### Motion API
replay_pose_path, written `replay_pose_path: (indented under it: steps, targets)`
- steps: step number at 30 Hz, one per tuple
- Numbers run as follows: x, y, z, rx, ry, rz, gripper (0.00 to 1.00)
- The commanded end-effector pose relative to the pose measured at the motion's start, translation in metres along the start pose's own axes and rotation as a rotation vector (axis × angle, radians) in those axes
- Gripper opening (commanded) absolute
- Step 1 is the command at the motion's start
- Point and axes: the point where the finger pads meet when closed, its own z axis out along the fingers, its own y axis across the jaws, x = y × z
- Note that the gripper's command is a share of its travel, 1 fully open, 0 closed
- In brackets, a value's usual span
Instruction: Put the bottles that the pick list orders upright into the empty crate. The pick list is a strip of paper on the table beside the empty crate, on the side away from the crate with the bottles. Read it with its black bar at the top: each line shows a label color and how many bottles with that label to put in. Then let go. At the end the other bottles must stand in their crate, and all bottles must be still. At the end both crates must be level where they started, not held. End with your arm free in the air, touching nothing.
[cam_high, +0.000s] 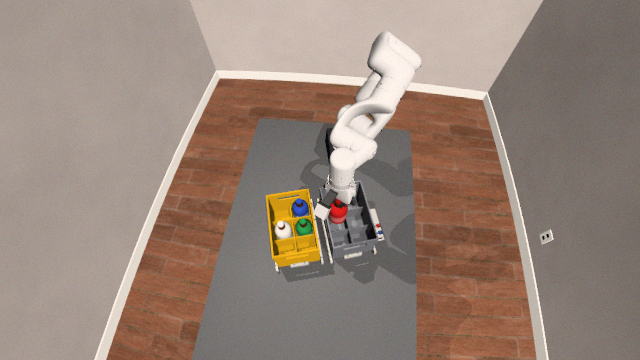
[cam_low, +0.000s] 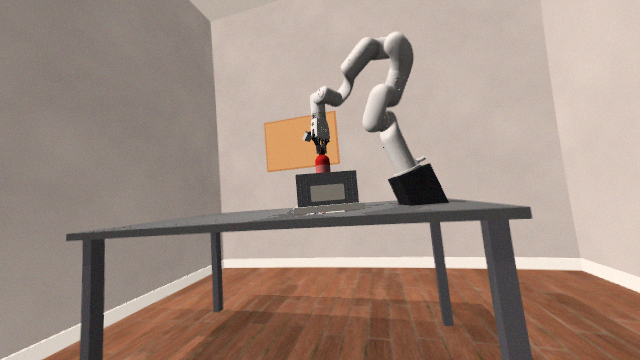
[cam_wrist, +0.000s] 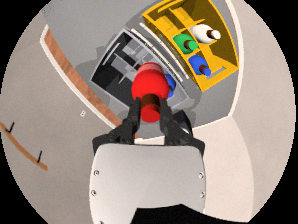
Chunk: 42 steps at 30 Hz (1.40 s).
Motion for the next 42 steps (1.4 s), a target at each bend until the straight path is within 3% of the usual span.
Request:
replay_pose_path:
  steps: [1,42]
  targets:
    - [0.001,0.000,0.002,0.001,0.003,0.000,0.00]
    - [0.001,-0.001,0.039,0.001,0.003,0.000,0.00]
